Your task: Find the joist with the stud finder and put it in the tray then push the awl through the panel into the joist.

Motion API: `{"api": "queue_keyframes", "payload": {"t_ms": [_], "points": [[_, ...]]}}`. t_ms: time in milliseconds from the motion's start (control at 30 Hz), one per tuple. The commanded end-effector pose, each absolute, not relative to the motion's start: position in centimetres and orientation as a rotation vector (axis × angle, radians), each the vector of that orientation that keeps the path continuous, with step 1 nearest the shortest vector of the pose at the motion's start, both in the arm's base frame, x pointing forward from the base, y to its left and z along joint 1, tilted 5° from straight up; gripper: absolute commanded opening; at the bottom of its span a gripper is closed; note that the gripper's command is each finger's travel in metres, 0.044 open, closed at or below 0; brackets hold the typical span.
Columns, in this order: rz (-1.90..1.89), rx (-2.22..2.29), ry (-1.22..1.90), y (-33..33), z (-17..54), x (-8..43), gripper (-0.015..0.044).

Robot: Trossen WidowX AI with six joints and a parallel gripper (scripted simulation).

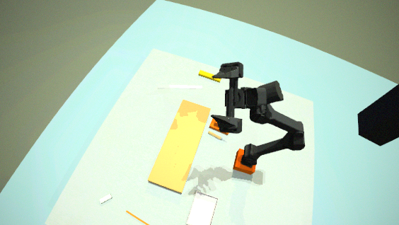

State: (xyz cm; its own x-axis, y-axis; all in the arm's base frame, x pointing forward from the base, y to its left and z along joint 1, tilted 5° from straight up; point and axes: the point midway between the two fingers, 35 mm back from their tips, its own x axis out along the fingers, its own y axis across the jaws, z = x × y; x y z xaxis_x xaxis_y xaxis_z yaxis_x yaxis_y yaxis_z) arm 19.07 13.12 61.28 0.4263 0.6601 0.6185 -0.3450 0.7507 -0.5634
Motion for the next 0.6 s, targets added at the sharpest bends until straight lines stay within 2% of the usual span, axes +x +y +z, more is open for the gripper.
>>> {"api": "queue_keyframes", "payload": {"t_ms": [0, 300, 567], "points": [[0.568, -0.425, -0.772, 11.9, 57.9, 23.7, 0.044], [0.382, -0.487, -0.322, 5.6, 47.2, 33.2, 0.044], [0.233, -0.48, 0.081, -2.1, 36.2, 36.6, 0.044]]}}
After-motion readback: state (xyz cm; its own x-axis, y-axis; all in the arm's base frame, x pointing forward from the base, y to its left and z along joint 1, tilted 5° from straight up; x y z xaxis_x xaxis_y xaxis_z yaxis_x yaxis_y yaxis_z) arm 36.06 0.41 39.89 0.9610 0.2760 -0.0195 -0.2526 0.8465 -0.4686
